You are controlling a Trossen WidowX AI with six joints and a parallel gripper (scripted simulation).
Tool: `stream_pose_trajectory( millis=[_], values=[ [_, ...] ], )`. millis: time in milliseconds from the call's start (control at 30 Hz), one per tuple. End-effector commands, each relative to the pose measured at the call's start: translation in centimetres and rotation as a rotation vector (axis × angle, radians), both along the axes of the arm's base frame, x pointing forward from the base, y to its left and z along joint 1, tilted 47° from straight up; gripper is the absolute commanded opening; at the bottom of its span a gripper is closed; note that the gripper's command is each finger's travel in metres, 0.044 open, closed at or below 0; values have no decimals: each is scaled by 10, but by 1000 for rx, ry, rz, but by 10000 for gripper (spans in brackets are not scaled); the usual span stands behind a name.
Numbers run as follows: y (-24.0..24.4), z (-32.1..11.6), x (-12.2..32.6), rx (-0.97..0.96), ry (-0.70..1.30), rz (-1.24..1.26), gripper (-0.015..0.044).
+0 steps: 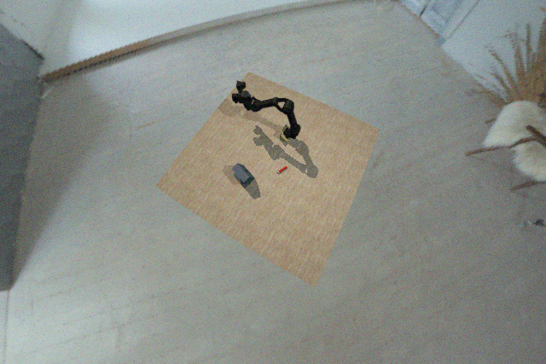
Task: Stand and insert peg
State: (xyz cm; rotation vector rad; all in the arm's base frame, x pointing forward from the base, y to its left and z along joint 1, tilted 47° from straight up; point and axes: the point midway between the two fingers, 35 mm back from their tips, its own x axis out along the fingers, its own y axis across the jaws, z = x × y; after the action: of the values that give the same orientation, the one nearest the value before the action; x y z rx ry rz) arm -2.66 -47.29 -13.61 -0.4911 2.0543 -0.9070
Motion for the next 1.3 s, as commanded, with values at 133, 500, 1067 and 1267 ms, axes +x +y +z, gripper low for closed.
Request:
stream_pose_trajectory(
  millis=[133, 500, 1067, 1267],
  values=[
    [-2, 1, 36, 23, -92, 64, 440],
    [21, 8, 149, 165, -374, 213, 440],
    [136, 43, 289, 552, -726, 252, 440],
    [192, 64, 321, 718, -801, 202, 440]
  ],
)
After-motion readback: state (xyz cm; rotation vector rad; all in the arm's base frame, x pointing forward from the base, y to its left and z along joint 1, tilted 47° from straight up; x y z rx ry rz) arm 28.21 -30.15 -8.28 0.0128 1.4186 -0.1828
